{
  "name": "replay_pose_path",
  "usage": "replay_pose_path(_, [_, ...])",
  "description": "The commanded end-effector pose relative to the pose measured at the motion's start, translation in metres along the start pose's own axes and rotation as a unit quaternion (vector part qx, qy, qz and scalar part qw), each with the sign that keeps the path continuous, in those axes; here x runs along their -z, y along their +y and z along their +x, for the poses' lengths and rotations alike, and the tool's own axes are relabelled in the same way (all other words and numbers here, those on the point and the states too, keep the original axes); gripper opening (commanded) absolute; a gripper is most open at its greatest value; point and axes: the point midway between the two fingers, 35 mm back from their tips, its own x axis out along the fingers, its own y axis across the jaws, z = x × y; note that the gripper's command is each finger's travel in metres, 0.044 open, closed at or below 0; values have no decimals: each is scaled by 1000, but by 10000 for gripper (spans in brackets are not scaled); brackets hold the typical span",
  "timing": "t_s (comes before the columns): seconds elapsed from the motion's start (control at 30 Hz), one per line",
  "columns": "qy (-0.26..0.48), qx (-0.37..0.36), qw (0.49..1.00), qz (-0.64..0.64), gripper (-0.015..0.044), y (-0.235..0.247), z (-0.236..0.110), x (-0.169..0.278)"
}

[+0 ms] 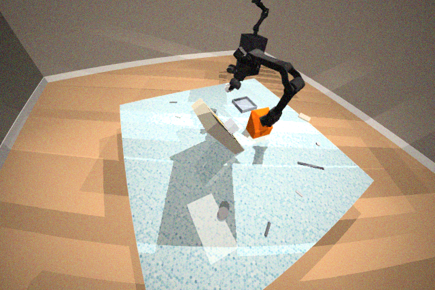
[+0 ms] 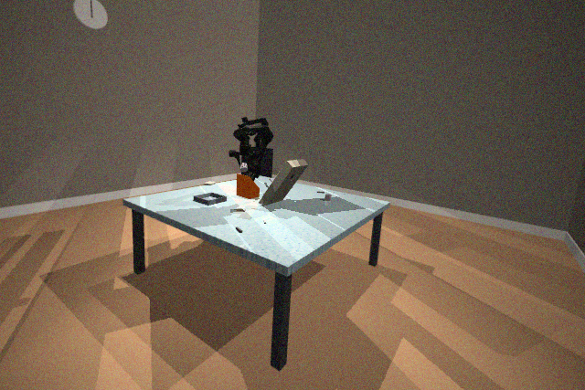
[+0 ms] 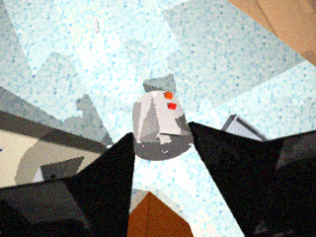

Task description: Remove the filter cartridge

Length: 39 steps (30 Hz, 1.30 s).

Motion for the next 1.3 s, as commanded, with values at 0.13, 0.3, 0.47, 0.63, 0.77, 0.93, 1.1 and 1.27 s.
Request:
replay_pose_path(0.13, [-28, 79, 986, 148, 0, -61, -7, -3])
replay_pose_path(0.3, [-28, 80, 985, 151, 0, -62, -8, -3])
replay_pose_path(0.47, [-29, 95, 979, 176, 0, -81, 0, 7])
replay_pose_path(0.63, [-31, 125, 966, 226, 0, -115, 15, 32])
replay_pose_path(0.77, [-31, 147, 952, 267, 0, -138, 27, 54])
replay_pose_path(0.93, [-30, 174, 932, 316, 0, -163, 42, 85])
replay_pose_path(1.1, [-27, 200, 909, 365, 0, -181, 56, 118])
replay_pose_path(1.27, [-24, 224, 883, 411, 0, -193, 70, 151])
